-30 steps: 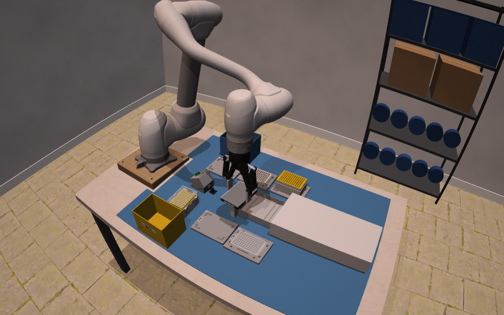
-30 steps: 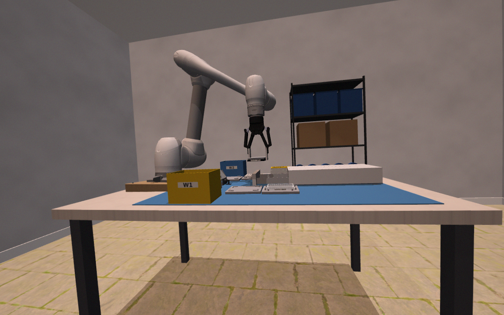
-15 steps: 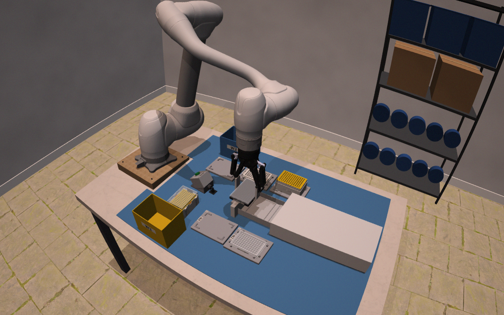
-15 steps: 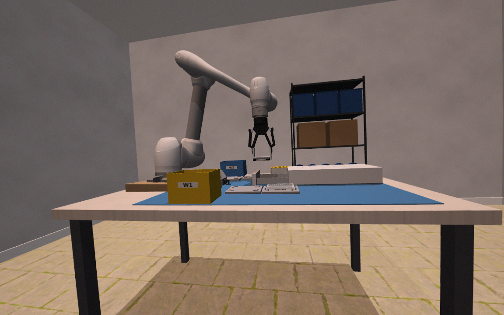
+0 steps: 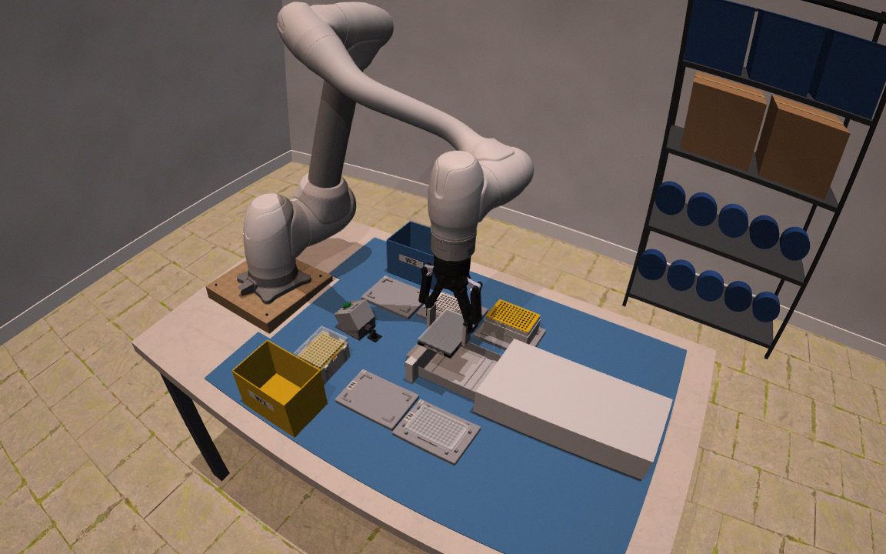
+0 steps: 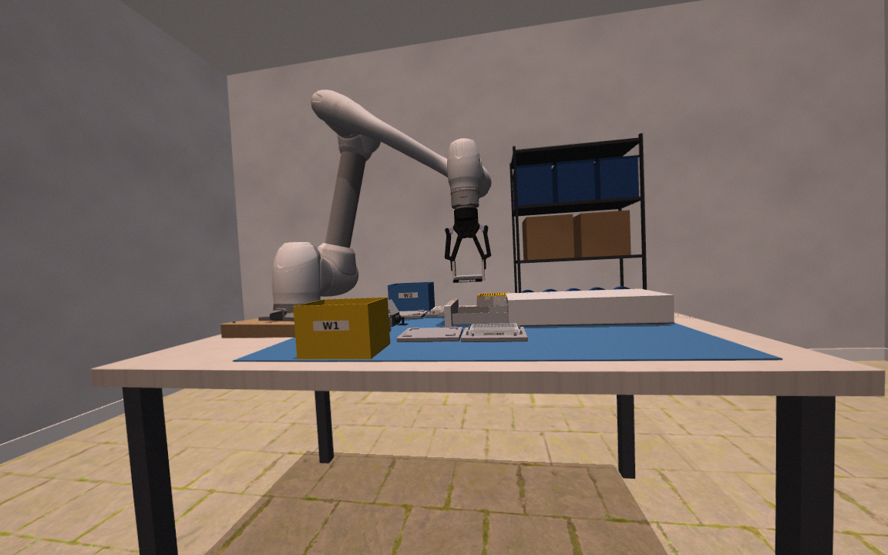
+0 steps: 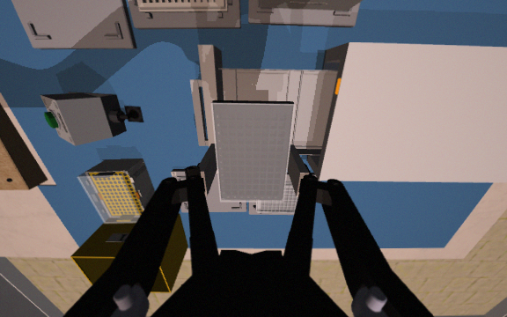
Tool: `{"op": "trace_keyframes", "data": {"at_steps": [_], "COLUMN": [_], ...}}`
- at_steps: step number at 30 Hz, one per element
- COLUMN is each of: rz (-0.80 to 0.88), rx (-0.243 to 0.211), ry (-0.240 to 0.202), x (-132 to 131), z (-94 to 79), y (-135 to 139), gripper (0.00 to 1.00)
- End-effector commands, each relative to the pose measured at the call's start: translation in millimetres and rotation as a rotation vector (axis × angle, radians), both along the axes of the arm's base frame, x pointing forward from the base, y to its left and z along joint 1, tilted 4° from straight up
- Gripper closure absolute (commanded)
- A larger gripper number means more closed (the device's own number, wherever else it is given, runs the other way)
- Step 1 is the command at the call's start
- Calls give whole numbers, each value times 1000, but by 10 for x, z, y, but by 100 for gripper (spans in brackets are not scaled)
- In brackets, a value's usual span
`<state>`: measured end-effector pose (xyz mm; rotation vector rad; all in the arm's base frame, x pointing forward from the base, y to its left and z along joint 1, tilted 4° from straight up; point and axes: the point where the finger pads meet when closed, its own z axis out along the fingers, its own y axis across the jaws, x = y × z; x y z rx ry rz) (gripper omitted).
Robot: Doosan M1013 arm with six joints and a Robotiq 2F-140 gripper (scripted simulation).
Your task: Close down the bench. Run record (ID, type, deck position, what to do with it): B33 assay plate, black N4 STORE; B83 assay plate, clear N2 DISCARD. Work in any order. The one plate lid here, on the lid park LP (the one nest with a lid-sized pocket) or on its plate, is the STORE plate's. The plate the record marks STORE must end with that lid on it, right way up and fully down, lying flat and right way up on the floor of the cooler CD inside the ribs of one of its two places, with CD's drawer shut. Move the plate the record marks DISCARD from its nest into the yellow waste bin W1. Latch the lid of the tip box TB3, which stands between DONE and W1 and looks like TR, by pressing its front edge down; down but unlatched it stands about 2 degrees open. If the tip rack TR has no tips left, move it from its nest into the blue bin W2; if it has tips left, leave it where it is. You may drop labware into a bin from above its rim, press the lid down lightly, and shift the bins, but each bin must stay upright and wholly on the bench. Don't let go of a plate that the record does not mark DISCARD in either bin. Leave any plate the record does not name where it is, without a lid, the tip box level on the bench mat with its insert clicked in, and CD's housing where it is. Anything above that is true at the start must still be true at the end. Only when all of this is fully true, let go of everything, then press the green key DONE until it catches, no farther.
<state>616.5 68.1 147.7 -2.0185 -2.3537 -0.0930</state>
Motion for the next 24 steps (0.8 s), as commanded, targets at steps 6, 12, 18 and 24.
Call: {"op": "trace_keyframes", "data": {"at_steps": [6, 12, 18, 24], "rz": [0, 0, 0, 0], "rx": [0, 0, 0, 0], "ry": [0, 0, 0, 0], "x": [82, 118, 117, 115], "z": [17, 23, 23, -4], "y": [204, 293, 290, 288], "gripper": [100, 100, 100, 100]}}
